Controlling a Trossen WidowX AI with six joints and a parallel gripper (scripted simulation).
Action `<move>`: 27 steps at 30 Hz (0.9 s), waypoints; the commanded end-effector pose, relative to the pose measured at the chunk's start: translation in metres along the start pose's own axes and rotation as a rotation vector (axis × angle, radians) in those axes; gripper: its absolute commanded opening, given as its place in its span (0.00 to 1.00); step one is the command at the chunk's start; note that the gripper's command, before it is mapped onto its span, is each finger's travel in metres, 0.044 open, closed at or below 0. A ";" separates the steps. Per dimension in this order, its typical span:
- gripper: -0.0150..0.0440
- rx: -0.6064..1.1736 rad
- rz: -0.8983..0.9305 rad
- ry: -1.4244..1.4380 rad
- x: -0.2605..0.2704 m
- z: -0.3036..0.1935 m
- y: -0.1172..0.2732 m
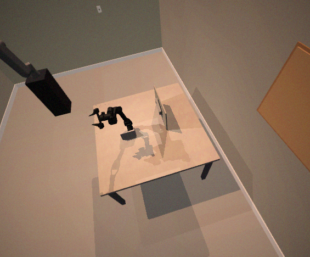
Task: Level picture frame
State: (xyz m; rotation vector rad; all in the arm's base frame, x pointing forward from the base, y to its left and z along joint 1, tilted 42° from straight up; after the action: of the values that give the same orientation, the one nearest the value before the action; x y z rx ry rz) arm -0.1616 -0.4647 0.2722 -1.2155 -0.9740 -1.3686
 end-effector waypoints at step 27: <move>0.69 1.388 0.406 -0.539 0.096 0.143 0.220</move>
State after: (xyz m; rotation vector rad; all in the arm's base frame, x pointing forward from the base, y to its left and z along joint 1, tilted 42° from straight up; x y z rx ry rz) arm 0.0622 -0.3927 0.3826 -0.7091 -1.4669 0.0294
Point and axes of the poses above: the point midway between the two fingers, 35 mm back from their tips, its own y axis back along the fingers, its own x axis across the jaws, z = x × y, the point moved 8 cm from there along y, back along the fingers, and after that the axes turned 4 degrees about y, right-handed, at the moved point
